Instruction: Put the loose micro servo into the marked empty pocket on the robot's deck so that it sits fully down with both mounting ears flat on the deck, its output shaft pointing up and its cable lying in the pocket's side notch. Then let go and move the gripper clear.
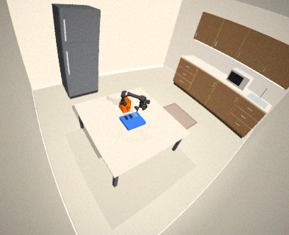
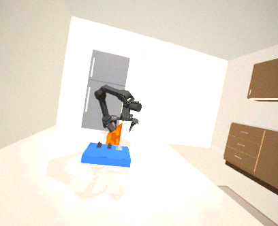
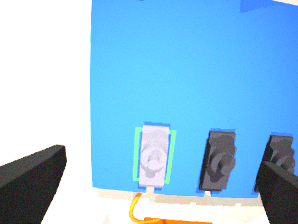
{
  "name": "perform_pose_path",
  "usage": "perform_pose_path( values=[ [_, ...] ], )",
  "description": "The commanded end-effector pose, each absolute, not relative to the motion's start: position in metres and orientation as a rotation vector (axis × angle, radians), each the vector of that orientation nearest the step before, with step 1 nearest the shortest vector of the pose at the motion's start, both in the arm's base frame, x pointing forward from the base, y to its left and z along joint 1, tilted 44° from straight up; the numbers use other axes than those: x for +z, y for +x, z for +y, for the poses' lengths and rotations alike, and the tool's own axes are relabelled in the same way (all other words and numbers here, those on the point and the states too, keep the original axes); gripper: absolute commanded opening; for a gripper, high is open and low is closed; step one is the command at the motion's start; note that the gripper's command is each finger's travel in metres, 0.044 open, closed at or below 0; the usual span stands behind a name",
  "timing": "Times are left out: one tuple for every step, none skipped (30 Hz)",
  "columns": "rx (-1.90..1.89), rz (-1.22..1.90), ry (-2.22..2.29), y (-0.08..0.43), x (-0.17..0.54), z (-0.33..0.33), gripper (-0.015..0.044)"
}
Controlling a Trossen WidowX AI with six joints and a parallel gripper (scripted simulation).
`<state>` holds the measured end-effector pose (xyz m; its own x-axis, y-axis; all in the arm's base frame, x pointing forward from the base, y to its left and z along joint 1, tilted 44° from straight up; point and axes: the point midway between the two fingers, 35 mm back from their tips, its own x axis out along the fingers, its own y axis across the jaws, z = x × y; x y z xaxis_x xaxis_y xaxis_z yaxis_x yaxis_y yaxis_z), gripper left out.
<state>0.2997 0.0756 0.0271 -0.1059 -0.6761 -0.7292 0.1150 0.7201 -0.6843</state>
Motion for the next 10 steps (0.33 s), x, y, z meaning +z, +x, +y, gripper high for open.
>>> perform_pose_path(
  values=[
    [-0.713, 1.545, -0.469, 0.2992, 0.0273, 0.0763, 0.044],
    [-0.713, 1.545, -0.469, 0.2992, 0.0273, 0.0763, 0.044],
    [-0.713, 1.545, -0.469, 0.2992, 0.0273, 0.0763, 0.044],
    [-0.713, 1.545, -0.469, 0.2992, 0.0273, 0.0763, 0.044],
    [-0.713, 1.545, -0.469, 0.2992, 0.0273, 0.0763, 0.044],
    [-0.713, 1.545, -0.469, 0.2992, 0.0273, 0.0763, 0.044],
    [-0.713, 1.545, -0.469, 0.2992, 0.0273, 0.0763, 0.044],
    [-0.713, 1.545, -0.469, 0.2992, 0.0273, 0.0763, 0.044],
    [-0.713, 1.545, -0.469, 0.2992, 0.0273, 0.0763, 0.044],
    [-0.713, 1.545, -0.469, 0.2992, 0.0273, 0.0763, 0.044]
  ],
)
